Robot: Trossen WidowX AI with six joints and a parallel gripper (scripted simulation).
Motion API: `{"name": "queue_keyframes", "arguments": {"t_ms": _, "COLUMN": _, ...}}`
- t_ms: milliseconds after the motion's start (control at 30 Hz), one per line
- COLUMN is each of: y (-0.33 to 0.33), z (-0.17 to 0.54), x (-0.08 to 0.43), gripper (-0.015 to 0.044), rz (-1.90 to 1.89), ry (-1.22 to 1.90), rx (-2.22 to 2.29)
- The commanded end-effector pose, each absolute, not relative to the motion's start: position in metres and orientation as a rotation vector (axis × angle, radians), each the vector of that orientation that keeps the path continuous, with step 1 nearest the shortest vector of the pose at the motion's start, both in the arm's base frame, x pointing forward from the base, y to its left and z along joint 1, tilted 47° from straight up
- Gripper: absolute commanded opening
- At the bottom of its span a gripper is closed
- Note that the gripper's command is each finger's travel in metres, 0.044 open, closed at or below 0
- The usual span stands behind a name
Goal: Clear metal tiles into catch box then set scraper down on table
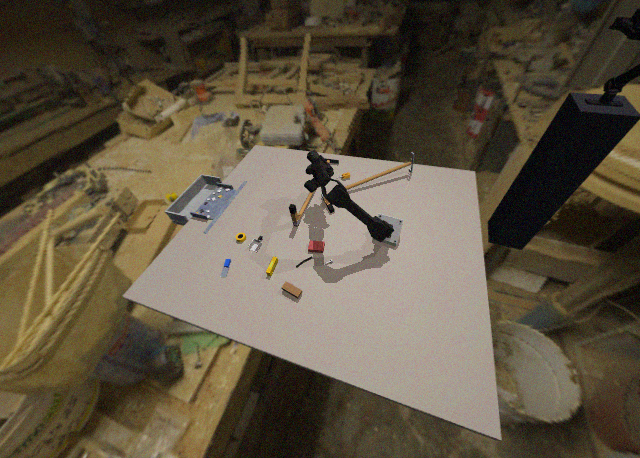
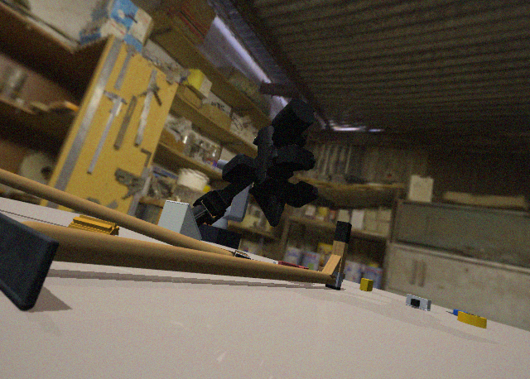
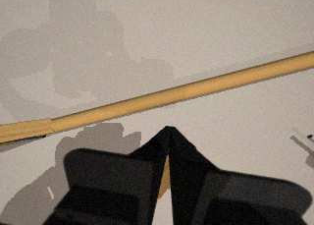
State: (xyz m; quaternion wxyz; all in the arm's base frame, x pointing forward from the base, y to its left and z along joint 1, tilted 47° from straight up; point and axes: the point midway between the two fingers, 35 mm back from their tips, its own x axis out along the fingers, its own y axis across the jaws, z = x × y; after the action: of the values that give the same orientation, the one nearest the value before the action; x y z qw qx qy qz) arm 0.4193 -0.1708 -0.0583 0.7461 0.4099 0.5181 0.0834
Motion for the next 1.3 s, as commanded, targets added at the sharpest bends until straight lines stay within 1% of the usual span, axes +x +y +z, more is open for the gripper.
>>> {"name": "queue_keyframes", "arguments": {"t_ms": 0, "y": -0.177, "z": -0.065, "x": 0.420, "gripper": 0.0000, "rz": 0.184, "ry": 1.138, "rx": 0.895}}
{"name": "queue_keyframes", "arguments": {"t_ms": 1267, "y": -0.224, "z": -0.106, "x": 0.415, "gripper": 0.0000, "rz": 0.178, "ry": 1.140, "rx": 0.889}}
